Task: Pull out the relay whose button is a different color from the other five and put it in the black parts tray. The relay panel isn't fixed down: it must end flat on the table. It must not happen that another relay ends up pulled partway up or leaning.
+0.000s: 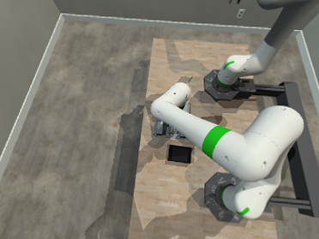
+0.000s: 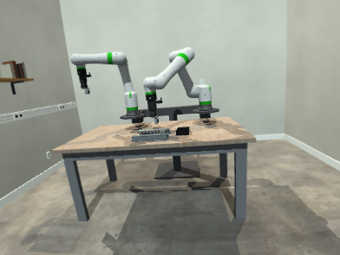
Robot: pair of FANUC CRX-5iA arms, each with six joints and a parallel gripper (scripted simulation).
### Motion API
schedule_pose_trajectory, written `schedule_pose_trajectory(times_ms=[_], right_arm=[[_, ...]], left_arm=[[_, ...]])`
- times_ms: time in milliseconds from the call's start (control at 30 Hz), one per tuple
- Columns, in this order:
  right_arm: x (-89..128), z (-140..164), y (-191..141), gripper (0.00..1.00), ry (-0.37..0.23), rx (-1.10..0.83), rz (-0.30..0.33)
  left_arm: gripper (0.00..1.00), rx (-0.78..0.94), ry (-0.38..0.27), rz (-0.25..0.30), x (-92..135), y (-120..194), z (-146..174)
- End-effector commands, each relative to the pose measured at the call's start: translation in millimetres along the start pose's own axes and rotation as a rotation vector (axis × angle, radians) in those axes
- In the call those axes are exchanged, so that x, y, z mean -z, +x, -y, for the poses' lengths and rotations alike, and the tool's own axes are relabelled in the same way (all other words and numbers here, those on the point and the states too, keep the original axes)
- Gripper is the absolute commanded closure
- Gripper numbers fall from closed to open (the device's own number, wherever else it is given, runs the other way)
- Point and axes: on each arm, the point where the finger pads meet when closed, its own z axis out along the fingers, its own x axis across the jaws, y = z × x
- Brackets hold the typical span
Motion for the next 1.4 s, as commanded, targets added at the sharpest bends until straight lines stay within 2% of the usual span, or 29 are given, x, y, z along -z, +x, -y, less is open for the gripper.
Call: schedule_pose_trajectory(times_ms=[0,767,1200,1367], right_arm=[[1,0,0,0.0,-0.002,0.0,0.0],[1,0,0,0.0,-0.002,0.0,0.0],[1,0,0,0.0,-0.002,0.0,0.0],[1,0,0,0.0,-0.002,0.0,0.0]], left_arm=[[0.02,0.0,-0.002,-0.001,1,0,-1],[0.02,0.0,-0.002,-0.001,0,0,-1],[0.02,0.0,-0.002,-0.001,-33,1,-1],[0.02,0.0,-0.002,-0.001,-39,1,-1]])
